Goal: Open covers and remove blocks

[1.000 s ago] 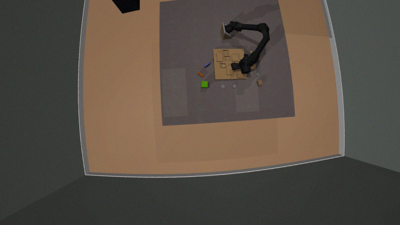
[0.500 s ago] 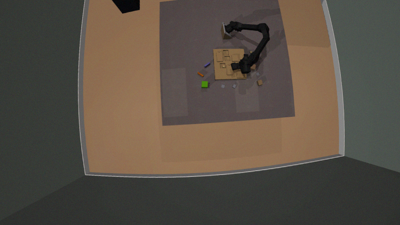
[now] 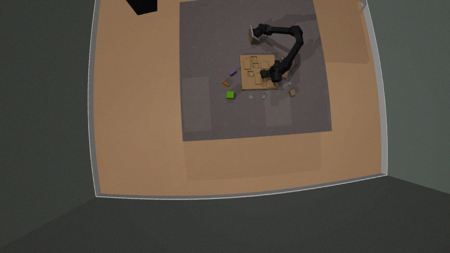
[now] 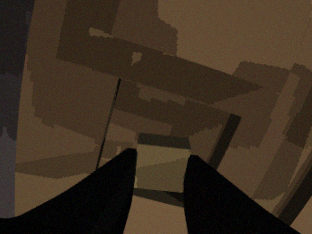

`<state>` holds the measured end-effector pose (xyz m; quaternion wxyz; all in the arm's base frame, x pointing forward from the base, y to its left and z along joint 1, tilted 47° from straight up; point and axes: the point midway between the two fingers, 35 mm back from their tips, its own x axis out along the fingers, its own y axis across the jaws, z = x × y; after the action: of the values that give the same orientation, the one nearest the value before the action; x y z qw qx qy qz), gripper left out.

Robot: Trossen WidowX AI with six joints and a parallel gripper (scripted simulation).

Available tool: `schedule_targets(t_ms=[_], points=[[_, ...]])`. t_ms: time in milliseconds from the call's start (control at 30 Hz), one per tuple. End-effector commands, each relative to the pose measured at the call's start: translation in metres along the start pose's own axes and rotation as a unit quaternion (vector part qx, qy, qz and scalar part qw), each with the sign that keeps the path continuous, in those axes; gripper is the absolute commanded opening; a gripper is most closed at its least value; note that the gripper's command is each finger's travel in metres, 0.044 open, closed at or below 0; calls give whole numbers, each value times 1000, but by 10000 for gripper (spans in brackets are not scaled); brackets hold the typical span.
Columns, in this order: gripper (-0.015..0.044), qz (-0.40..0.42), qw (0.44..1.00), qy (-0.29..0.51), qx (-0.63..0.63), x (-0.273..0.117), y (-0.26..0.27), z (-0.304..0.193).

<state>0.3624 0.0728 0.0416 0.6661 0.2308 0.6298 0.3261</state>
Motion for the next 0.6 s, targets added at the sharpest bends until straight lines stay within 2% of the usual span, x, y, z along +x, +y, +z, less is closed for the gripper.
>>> schedule_targets(t_ms=[0, 567], points=[[80, -2, 1000, -2, -3, -8, 0, 2], [80, -1, 1000, -2, -2, -30, -1, 1]])
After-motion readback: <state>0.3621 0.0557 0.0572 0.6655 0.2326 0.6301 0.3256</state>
